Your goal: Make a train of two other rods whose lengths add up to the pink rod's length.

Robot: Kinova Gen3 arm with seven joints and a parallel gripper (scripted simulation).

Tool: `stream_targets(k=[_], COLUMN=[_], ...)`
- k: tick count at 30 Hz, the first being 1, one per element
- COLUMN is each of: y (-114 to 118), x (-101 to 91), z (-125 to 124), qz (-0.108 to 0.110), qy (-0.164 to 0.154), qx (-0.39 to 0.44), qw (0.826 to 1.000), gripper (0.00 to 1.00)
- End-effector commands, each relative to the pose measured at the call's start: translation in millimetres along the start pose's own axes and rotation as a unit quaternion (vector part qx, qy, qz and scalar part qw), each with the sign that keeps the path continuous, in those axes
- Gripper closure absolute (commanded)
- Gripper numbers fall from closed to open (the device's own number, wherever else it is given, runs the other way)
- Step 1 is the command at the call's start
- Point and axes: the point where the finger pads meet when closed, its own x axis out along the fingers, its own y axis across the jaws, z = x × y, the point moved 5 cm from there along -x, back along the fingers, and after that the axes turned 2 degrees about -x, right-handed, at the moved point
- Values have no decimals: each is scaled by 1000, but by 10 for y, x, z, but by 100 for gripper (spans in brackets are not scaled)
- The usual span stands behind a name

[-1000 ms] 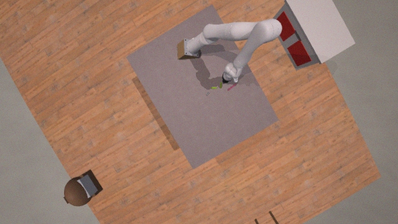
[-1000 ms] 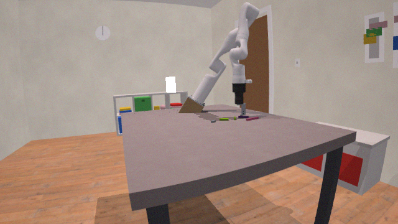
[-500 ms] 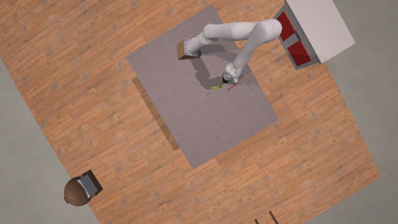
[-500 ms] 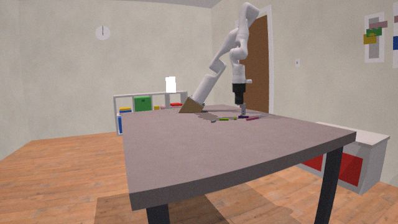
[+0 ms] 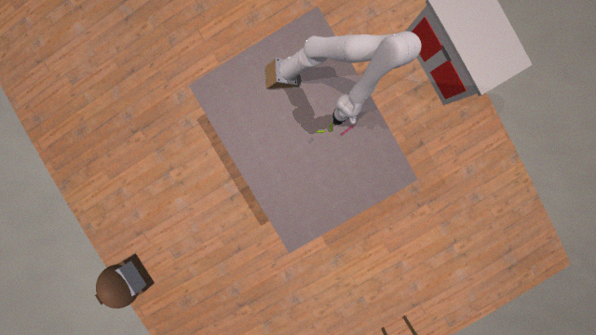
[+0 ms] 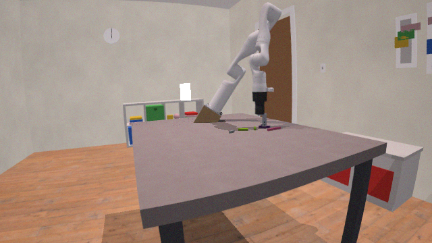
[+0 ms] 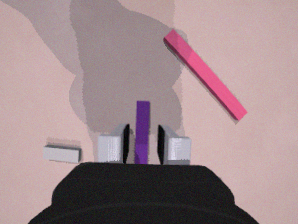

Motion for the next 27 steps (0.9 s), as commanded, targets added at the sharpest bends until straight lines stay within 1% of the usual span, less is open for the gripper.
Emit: stream_targets(k=[1, 8, 27], y=[-9, -10, -10], x=[35, 87, 96], z=[10, 10, 10], qz=[-3, -3, -3], qy=[0, 0, 0], qx=[1, 1, 1], qw=[1000, 1000, 1000], gripper=[46, 46, 46])
